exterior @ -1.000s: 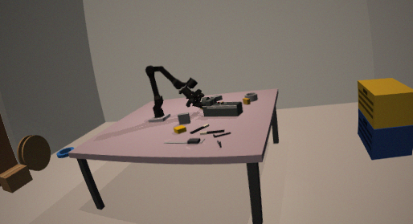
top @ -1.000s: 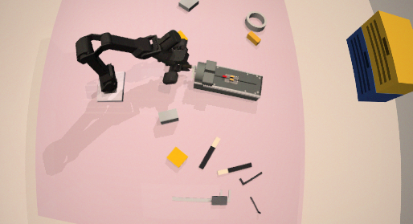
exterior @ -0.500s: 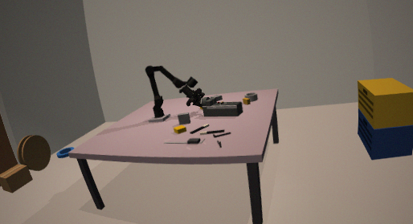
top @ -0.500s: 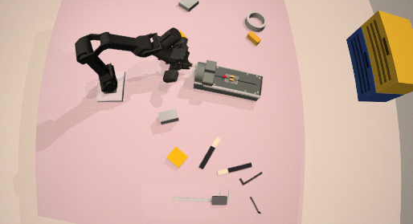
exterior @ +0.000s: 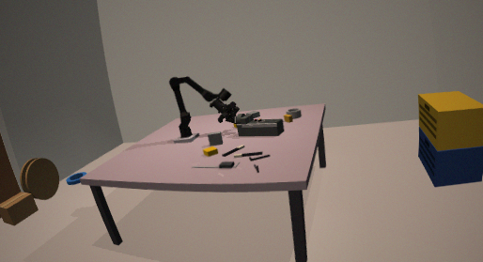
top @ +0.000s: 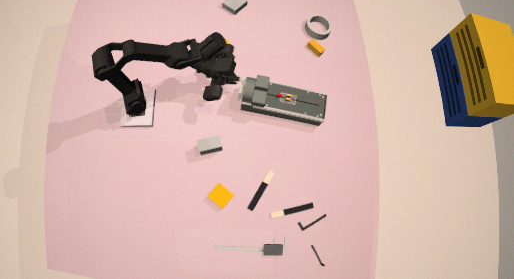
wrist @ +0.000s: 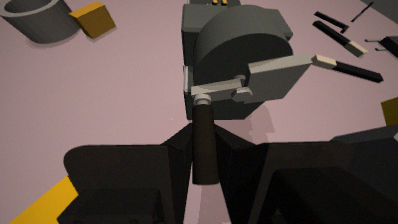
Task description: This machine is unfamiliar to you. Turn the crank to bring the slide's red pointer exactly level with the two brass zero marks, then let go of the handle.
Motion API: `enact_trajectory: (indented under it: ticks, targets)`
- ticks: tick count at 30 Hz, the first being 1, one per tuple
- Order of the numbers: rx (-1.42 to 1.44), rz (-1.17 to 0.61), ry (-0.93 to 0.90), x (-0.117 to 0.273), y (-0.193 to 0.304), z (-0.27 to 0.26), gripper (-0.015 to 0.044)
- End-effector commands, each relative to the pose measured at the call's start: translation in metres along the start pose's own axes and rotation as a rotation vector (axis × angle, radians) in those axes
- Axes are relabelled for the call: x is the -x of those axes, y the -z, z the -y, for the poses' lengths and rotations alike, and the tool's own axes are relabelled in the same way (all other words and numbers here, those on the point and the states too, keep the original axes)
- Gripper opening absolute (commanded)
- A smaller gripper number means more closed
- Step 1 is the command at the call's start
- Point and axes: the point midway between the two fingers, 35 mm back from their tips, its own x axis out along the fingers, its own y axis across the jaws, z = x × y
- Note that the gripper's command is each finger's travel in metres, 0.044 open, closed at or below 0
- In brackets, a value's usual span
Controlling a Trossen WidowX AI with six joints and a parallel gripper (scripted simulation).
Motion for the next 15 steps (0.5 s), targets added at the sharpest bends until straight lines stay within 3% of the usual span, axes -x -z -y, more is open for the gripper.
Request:
enact_trajectory:
  ticks: [1,15]
  targets:
    - [-0.003,0.014,-0.009,0.0069,-0.0062,-0.0026,0.0]
    - [-0.003,0.014,-0.009,0.0154,-0.0145,0.0001,0.0]
